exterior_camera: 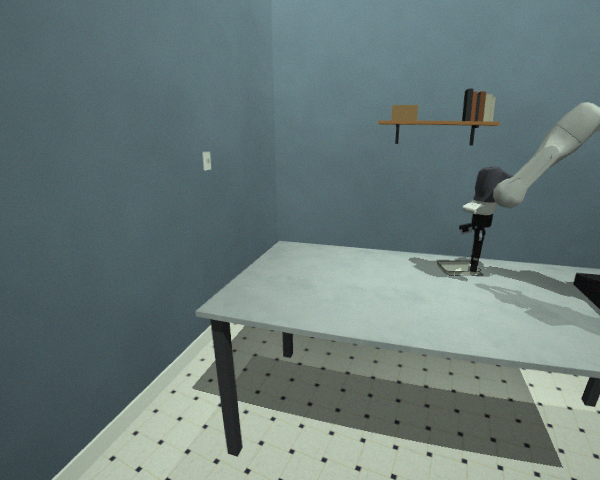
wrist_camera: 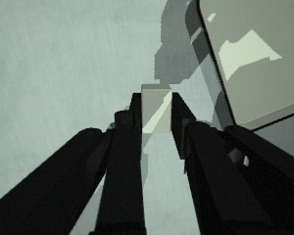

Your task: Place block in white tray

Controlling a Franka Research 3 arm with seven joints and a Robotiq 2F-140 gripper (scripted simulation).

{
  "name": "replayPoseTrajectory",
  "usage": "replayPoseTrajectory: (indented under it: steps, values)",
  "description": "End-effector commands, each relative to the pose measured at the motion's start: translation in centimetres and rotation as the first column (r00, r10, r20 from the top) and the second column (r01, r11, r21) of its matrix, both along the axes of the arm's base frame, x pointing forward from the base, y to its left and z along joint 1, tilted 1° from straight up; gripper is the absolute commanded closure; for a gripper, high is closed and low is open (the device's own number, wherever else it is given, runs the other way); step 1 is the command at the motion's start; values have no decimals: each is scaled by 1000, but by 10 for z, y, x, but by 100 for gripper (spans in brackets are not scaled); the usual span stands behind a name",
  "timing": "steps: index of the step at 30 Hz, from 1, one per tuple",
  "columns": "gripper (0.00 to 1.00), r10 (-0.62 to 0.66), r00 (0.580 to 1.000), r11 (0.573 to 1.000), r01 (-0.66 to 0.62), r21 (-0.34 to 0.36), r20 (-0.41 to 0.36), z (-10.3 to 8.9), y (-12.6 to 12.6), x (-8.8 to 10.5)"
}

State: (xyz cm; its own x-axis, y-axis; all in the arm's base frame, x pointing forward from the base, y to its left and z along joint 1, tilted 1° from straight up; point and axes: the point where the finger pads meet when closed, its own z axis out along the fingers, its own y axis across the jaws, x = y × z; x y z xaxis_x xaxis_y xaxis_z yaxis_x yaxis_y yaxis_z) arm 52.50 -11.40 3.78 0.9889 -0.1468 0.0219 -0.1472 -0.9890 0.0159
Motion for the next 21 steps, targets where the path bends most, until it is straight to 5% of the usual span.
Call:
replayPoseTrajectory:
  steps: [1, 5, 21]
  values:
    - [90, 33, 999, 999, -33, 15, -10, -1, -69, 14]
    - [90, 33, 999, 999, -33, 15, -10, -1, -134, 30]
    - [90, 33, 999, 999, -33, 15, -10, -1, -134, 30]
